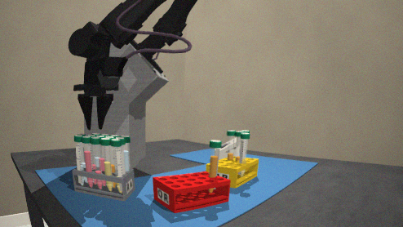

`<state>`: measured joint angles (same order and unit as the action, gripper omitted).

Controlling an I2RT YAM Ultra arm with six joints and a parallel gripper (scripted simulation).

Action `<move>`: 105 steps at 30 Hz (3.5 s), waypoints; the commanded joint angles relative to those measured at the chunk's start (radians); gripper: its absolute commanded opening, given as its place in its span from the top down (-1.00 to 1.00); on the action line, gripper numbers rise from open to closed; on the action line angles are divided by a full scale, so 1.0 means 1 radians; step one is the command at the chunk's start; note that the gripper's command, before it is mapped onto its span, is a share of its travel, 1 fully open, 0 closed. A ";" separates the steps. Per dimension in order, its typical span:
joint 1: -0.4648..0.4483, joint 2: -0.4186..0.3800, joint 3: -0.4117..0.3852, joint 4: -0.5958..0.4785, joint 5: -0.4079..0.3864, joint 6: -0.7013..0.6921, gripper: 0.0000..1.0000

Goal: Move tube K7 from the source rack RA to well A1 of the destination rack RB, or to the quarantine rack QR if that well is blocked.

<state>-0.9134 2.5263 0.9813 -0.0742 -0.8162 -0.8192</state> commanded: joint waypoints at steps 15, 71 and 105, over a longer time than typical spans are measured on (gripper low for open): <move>0.004 0.031 0.003 0.058 -0.015 0.038 0.40; 0.028 0.021 0.016 0.107 -0.015 0.084 1.00; -0.012 -0.011 0.013 0.032 -0.014 0.014 1.00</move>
<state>-0.8982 2.5446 0.9718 -0.0246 -0.8192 -0.7849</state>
